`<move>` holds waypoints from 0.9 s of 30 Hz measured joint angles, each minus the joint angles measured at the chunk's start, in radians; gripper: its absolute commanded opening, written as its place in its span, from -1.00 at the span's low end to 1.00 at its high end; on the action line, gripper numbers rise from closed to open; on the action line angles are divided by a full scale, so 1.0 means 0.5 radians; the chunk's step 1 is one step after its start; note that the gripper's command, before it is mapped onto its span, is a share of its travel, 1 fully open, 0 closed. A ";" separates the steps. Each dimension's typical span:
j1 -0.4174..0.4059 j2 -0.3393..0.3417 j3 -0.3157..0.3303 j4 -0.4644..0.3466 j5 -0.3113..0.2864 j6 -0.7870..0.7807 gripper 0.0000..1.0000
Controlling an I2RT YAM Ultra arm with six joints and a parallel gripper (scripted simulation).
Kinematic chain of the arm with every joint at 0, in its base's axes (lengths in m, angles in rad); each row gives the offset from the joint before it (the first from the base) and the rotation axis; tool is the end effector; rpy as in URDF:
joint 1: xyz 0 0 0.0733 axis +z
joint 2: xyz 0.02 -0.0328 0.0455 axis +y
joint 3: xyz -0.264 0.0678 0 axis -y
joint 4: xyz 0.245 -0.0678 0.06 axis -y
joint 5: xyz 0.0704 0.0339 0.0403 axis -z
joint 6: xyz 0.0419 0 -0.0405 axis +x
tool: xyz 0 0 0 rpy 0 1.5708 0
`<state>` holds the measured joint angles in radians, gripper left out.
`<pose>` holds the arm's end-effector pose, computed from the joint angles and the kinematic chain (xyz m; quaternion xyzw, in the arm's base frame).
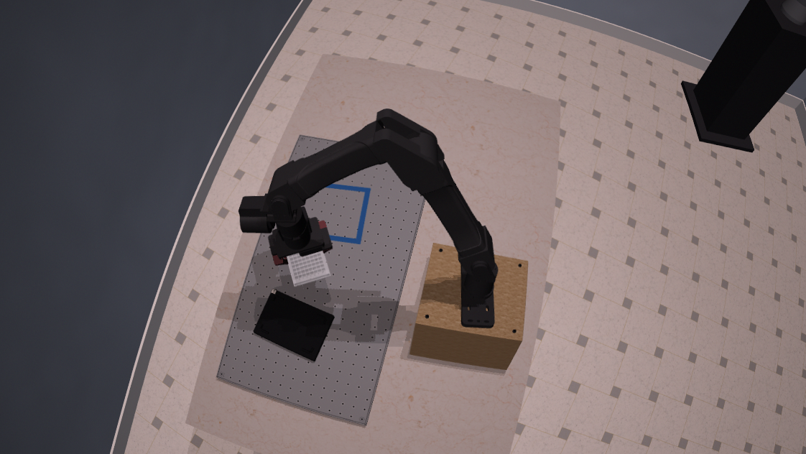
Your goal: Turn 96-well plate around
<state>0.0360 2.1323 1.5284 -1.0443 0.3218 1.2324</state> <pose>0.3878 0.0018 0.1427 0.5503 0.8186 -0.1516 0.0641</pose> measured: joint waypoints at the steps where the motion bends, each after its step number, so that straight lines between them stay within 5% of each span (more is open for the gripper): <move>1: 0.011 0.008 0.011 0.000 0.000 0.015 -1.00; 27: 0.382 0.288 0.238 -0.076 -0.034 0.392 -1.00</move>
<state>0.2272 2.2765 1.6474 -1.0824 0.3046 1.4284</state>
